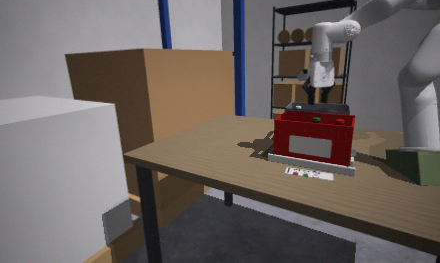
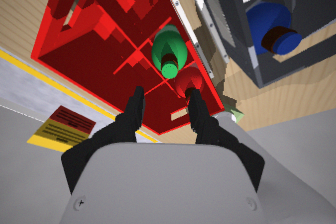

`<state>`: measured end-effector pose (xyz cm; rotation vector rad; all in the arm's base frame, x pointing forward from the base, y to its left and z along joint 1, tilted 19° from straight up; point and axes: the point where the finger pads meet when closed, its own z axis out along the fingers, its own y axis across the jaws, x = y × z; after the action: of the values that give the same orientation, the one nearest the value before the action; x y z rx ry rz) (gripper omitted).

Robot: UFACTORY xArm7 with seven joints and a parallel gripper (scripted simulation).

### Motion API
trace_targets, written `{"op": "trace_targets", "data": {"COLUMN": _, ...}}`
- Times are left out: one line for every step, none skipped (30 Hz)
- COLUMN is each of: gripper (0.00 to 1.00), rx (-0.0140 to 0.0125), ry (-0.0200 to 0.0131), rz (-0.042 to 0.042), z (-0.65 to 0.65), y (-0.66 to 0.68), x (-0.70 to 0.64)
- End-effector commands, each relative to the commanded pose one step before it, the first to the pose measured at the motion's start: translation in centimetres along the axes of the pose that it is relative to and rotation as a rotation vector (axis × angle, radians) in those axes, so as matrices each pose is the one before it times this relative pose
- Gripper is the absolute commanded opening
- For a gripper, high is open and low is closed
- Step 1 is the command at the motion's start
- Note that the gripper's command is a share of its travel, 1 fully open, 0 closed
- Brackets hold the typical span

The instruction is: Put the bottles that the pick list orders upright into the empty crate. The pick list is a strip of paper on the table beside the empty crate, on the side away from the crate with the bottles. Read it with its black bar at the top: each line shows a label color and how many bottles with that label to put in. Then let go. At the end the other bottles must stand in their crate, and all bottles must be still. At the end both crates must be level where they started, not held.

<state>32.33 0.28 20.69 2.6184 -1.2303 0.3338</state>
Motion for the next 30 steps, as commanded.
{"op": "trace_targets", "data": {"gripper": 0.65, "rx": 0.00318, "ry": 0.00227, "rz": 0.00003, "z": -0.137, "y": -0.099, "x": 0.067}}
{"op": "trace_targets", "data": {"gripper": 0.65, "rx": 0.00000, "ry": 0.00000, "rz": 0.00000, "z": 0.000, "y": 0.000, "x": 0.000}}
{"op": "trace_targets", "data": {"gripper": 0.65, "rx": 0.00000, "ry": 0.00000, "rz": 0.00000, "z": 0.000, "y": 0.000, "x": 0.000}}
{"op": "trace_targets", "data": {"gripper": 0.65, "rx": 0.00000, "ry": 0.00000, "rz": 0.00000, "z": 0.000, "y": 0.000, "x": 0.000}}
{"op": "trace_targets", "data": {"gripper": 0.65, "rx": 0.00000, "ry": 0.00000, "rz": 0.00000, "z": 0.000, "y": 0.000, "x": 0.000}}
{"op": "trace_targets", "data": {"gripper": 0.65, "rx": 0.00000, "ry": 0.00000, "rz": 0.00000, "z": 0.000, "y": 0.000, "x": 0.000}}
{"op": "trace_targets", "data": {"gripper": 0.65, "rx": 0.00000, "ry": 0.00000, "rz": 0.00000, "z": 0.000, "y": 0.000, "x": 0.000}}
{"op": "trace_targets", "data": {"gripper": 0.65, "rx": 0.00000, "ry": 0.00000, "rz": 0.00000, "z": 0.000, "y": 0.000, "x": 0.000}}
{"op": "trace_targets", "data": {"gripper": 0.65, "rx": 0.00000, "ry": 0.00000, "rz": 0.00000, "z": 0.000, "y": 0.000, "x": 0.000}}
{"op": "trace_targets", "data": {"gripper": 0.65, "rx": 0.00000, "ry": 0.00000, "rz": 0.00000, "z": 0.000, "y": 0.000, "x": 0.000}}
{"op": "trace_targets", "data": {"gripper": 0.65, "rx": 0.00000, "ry": 0.00000, "rz": 0.00000, "z": 0.000, "y": 0.000, "x": 0.000}}
{"op": "trace_targets", "data": {"gripper": 0.65, "rx": 0.00000, "ry": 0.00000, "rz": 0.00000, "z": 0.000, "y": 0.000, "x": 0.000}}
{"op": "trace_targets", "data": {"gripper": 0.65, "rx": 0.00000, "ry": 0.00000, "rz": 0.00000, "z": 0.000, "y": 0.000, "x": 0.000}}
{"op": "trace_targets", "data": {"gripper": 0.65, "rx": 0.00000, "ry": 0.00000, "rz": 0.00000, "z": 0.000, "y": 0.000, "x": 0.000}}
{"op": "trace_targets", "data": {"gripper": 0.65, "rx": 0.00000, "ry": 0.00000, "rz": 0.00000, "z": 0.000, "y": 0.000, "x": 0.000}}
{"op": "trace_targets", "data": {"gripper": 0.65, "rx": 0.00000, "ry": 0.00000, "rz": 0.00000, "z": 0.000, "y": 0.000, "x": 0.000}}
{"op": "trace_targets", "data": {"gripper": 0.65, "rx": 0.00000, "ry": 0.00000, "rz": 0.00000, "z": 0.000, "y": 0.000, "x": 0.000}}
{"op": "trace_targets", "data": {"gripper": 0.65, "rx": 0.00000, "ry": 0.00000, "rz": 0.00000, "z": 0.000, "y": 0.000, "x": 0.000}}
{"op": "trace_targets", "data": {"gripper": 0.65, "rx": 0.00008, "ry": 0.00016, "rz": 0.00001, "z": -0.007, "y": 0.505, "x": 0.537}}
{"op": "trace_targets", "data": {"gripper": 0.65, "rx": -0.00003, "ry": 0.00004, "rz": 0.00000, "z": 0.000, "y": 0.324, "x": 0.382}}
{"op": "trace_targets", "data": {"gripper": 0.65, "rx": -0.00003, "ry": 0.00004, "rz": 0.00000, "z": 0.000, "y": 0.325, "x": 0.382}}
{"op": "trace_targets", "data": {"gripper": 0.65, "rx": -0.00003, "ry": 0.00004, "rz": 0.00000, "z": 0.000, "y": 0.325, "x": 0.382}}
{"op": "trace_targets", "data": {"gripper": 0.65, "rx": -0.00003, "ry": 0.00004, "rz": 0.00000, "z": 0.000, "y": 0.325, "x": 0.382}}
{"op": "trace_targets", "data": {"gripper": 0.65, "rx": -0.00003, "ry": 0.00004, "rz": 0.00000, "z": 0.000, "y": 0.325, "x": 0.382}}
{"op": "trace_targets", "data": {"gripper": 0.65, "rx": -0.00003, "ry": 0.00004, "rz": 0.00000, "z": 0.000, "y": 0.325, "x": 0.382}}
{"op": "trace_targets", "data": {"gripper": 0.65, "rx": -0.00003, "ry": 0.00004, "rz": 0.00000, "z": 0.000, "y": 0.325, "x": 0.382}}
{"op": "trace_targets", "data": {"gripper": 0.65, "rx": -0.00003, "ry": 0.00004, "rz": 0.00000, "z": 0.000, "y": 0.325, "x": 0.383}}
{"op": "trace_targets", "data": {"gripper": 0.65, "rx": -0.00003, "ry": 0.00004, "rz": 0.00000, "z": 0.000, "y": 0.325, "x": 0.383}}
{"op": "trace_targets", "data": {"gripper": 0.65, "rx": -0.00003, "ry": 0.00004, "rz": 0.00000, "z": 0.000, "y": 0.325, "x": 0.383}}
{"op": "trace_targets", "data": {"gripper": 0.65, "rx": -0.00003, "ry": 0.00004, "rz": 0.00000, "z": 0.000, "y": 0.325, "x": 0.383}}
